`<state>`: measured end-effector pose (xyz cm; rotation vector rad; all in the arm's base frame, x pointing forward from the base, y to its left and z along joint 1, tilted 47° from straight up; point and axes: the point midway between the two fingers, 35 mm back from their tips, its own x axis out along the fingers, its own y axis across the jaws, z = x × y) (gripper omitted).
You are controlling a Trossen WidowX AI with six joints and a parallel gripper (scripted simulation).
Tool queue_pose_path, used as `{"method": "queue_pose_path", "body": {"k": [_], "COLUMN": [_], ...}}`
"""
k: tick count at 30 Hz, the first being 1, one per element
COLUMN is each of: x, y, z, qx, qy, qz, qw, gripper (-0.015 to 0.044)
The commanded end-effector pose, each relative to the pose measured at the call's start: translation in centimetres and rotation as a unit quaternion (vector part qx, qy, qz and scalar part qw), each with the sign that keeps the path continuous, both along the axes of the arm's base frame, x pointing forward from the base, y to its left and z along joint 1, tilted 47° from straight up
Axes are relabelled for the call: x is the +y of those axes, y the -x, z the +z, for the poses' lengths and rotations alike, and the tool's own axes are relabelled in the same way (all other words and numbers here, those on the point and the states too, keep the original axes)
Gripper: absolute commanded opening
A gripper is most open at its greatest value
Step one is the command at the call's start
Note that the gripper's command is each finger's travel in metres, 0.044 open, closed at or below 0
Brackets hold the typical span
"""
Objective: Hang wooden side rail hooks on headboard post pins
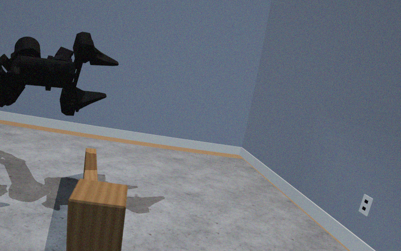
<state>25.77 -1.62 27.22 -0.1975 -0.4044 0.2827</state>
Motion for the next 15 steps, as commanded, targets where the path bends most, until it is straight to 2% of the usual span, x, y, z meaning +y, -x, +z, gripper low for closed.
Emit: {"method": "queue_pose_path", "body": {"k": [1,8,15], "x": [-3.2,-7.9,-11.2], "y": [-2.2,-3.9,-2.7], "z": [-4.3,-12.4,-21.1], "qx": [0.081,0.202,0.305], "qy": [-0.073,-0.197,-0.323], "qz": [-0.032,-0.089,-0.150], "qw": [0.994,0.955,0.883], "gripper": [0.0440,0.0440,0.0440]}}
